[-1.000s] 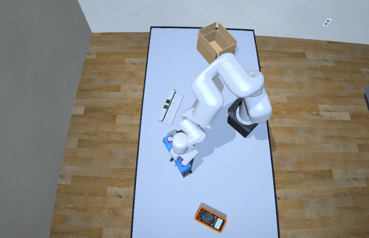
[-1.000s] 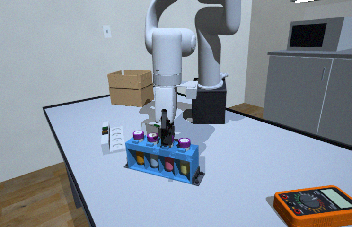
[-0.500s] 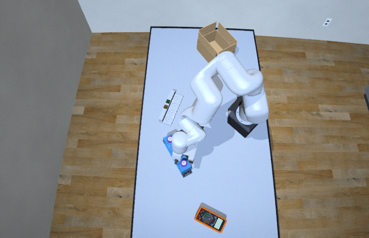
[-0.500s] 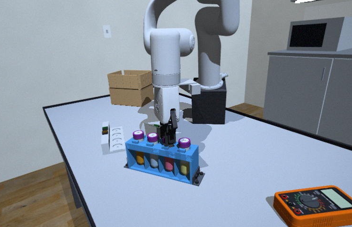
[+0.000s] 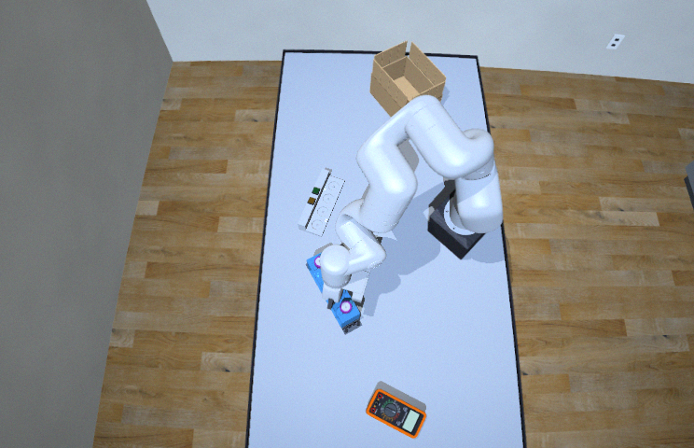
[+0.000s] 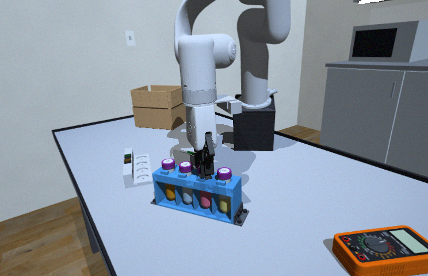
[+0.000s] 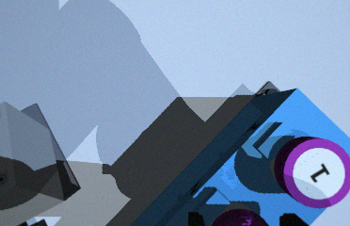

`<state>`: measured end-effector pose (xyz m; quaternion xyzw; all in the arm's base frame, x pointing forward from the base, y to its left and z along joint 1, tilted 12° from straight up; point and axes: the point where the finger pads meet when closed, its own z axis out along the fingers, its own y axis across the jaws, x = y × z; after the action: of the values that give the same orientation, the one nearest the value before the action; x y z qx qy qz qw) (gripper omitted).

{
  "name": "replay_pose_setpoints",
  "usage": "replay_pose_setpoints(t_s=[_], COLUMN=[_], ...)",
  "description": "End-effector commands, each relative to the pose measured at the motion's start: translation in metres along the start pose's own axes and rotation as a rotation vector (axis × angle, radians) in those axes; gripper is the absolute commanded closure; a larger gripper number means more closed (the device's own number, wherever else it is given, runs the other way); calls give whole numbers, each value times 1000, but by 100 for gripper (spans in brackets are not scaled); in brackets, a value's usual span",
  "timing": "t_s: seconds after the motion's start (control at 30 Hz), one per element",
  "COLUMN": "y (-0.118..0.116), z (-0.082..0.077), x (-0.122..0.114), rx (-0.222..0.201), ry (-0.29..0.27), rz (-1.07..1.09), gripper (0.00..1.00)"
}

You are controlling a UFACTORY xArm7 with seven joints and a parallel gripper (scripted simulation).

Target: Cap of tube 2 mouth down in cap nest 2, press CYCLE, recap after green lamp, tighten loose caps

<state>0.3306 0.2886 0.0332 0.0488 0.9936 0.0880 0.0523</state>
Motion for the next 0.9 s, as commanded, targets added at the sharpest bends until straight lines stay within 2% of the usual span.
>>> replay_pose_setpoints(t_s=[0.0,0.2,0.27,0.33,0.53,0.83,0.87], y=[1,1,1,1,1,1,1], z=[-1,-1,-1,-1,-1,-1,-1], x=[-1,-1,-1,-1,-1,-1,-1], rx=[-2,-3,-3,-3,-3,-3,-3], ry=[-3,-2,-2,-3,-2,-2,-2], rz=[279,570,570,758,1020,1020,1020], gripper=[54,54,54,54,54,54,100])
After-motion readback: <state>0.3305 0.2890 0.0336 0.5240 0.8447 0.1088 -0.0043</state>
